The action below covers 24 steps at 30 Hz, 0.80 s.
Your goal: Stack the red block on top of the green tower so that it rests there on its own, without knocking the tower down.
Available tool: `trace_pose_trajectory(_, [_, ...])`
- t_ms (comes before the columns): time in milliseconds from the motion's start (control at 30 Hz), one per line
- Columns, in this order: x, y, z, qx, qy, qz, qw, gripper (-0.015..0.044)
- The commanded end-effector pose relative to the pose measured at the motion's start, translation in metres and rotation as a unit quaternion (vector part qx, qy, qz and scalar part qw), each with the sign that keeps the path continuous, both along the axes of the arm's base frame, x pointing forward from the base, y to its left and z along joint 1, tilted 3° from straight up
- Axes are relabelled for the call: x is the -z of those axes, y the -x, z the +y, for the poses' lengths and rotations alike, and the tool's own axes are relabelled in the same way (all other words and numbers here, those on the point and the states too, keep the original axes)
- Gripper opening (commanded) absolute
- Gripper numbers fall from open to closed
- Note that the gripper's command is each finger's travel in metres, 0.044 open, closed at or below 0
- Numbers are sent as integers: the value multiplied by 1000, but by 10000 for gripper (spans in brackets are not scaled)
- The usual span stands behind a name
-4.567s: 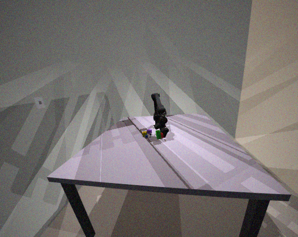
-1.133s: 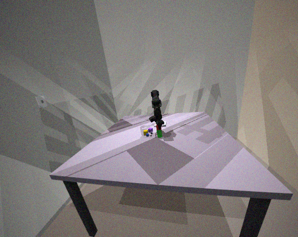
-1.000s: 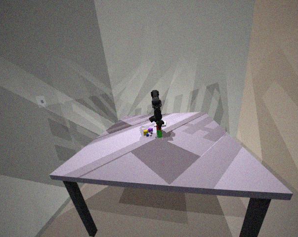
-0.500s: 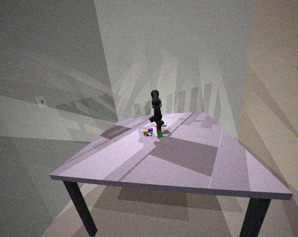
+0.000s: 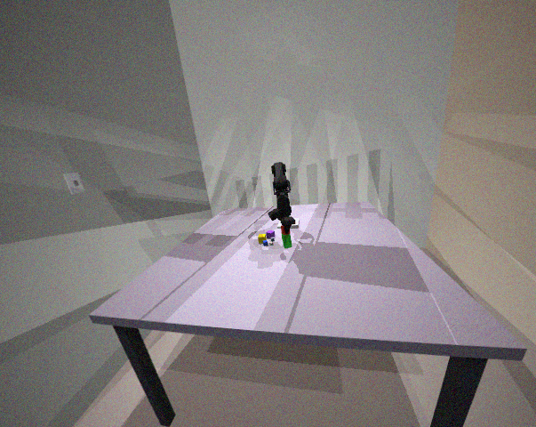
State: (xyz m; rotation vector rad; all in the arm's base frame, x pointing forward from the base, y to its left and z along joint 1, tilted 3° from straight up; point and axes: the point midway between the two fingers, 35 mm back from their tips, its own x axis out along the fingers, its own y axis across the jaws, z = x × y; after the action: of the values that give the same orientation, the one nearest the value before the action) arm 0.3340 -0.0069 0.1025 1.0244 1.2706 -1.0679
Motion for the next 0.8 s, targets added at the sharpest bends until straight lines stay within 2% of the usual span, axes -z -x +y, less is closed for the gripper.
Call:
trace_pose_trajectory(0, [1,0,0,0,0,0,1000,105])
trace_pose_trajectory(433, [1,0,0,0,0,0,1000,440])
trace_pose_trajectory(767, [1,0,0,0,0,0,1000,440])
